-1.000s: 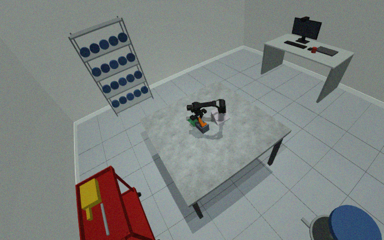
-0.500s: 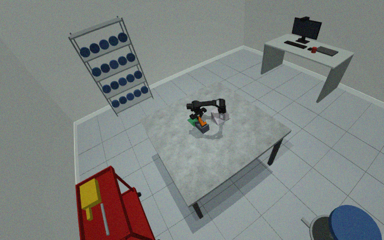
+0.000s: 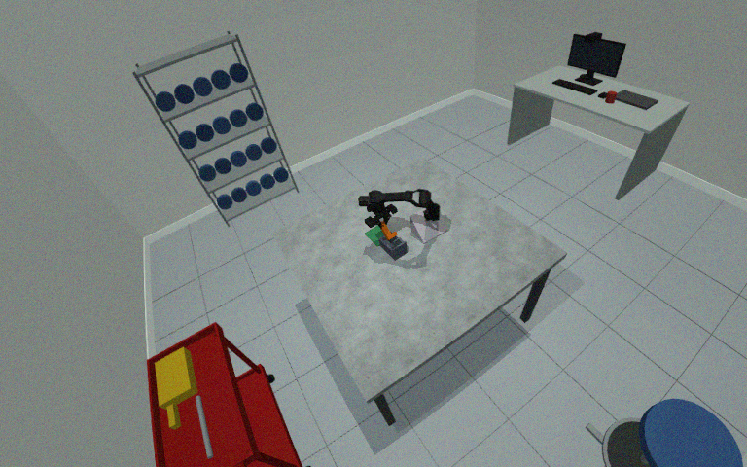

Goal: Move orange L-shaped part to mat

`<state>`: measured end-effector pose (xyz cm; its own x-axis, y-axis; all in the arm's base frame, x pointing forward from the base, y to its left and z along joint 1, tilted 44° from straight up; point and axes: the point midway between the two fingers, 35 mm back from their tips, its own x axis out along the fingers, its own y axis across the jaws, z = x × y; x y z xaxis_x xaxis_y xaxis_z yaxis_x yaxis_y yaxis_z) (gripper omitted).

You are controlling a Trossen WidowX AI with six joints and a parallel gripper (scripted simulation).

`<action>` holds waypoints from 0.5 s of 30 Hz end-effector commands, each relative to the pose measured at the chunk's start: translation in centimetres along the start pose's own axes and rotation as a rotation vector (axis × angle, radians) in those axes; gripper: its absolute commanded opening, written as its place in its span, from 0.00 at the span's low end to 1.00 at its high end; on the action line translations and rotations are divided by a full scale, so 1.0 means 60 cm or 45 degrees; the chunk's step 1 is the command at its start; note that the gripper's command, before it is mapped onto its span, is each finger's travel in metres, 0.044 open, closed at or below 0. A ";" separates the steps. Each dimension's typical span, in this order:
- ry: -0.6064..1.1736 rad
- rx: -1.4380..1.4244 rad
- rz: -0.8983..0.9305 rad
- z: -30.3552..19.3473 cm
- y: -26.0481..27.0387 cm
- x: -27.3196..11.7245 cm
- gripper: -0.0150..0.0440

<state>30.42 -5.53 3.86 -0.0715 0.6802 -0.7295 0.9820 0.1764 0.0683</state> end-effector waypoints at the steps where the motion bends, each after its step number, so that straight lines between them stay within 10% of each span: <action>1: -0.008 -0.010 0.004 0.031 -0.001 -0.002 0.25; 15: -0.013 -0.011 0.004 0.139 -0.009 -0.003 0.25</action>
<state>31.14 -10.65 -0.80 -0.0673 0.6763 -0.7336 0.9817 0.1763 0.0725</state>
